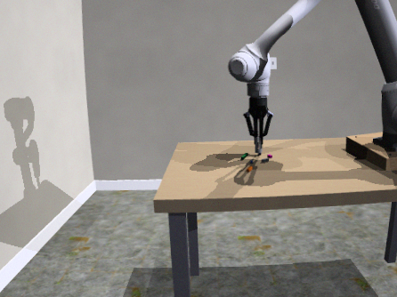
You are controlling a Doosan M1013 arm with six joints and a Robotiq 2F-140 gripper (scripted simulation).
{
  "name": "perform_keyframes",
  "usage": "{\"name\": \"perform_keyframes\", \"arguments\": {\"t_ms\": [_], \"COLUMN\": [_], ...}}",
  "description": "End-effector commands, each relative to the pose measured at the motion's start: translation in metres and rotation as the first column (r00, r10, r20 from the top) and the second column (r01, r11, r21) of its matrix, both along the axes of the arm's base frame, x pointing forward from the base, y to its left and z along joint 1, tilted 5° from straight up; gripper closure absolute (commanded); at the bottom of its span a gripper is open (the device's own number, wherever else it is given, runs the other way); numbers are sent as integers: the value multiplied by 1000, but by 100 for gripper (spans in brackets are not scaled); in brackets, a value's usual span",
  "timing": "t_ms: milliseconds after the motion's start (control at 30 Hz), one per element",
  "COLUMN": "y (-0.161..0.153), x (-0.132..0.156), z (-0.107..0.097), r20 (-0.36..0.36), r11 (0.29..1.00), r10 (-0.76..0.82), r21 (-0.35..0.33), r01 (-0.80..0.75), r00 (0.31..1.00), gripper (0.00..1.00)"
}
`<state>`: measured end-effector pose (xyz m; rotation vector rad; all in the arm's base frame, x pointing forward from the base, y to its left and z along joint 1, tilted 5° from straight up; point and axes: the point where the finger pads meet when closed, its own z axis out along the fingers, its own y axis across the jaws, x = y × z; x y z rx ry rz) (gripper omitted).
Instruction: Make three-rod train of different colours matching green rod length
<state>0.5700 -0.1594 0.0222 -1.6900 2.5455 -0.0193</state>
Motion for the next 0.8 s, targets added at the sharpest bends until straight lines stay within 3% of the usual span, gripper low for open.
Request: {"name": "perform_keyframes", "arguments": {"t_ms": [0, 767], "y": [0, 0], "x": [0, 1], "z": [-1, -11], "r20": [0, 0], "r11": [1000, 1000], "r10": [0, 0], "r21": [0, 0], "r01": [0, 0], "r00": [1000, 1000], "gripper": [97, 97]}}
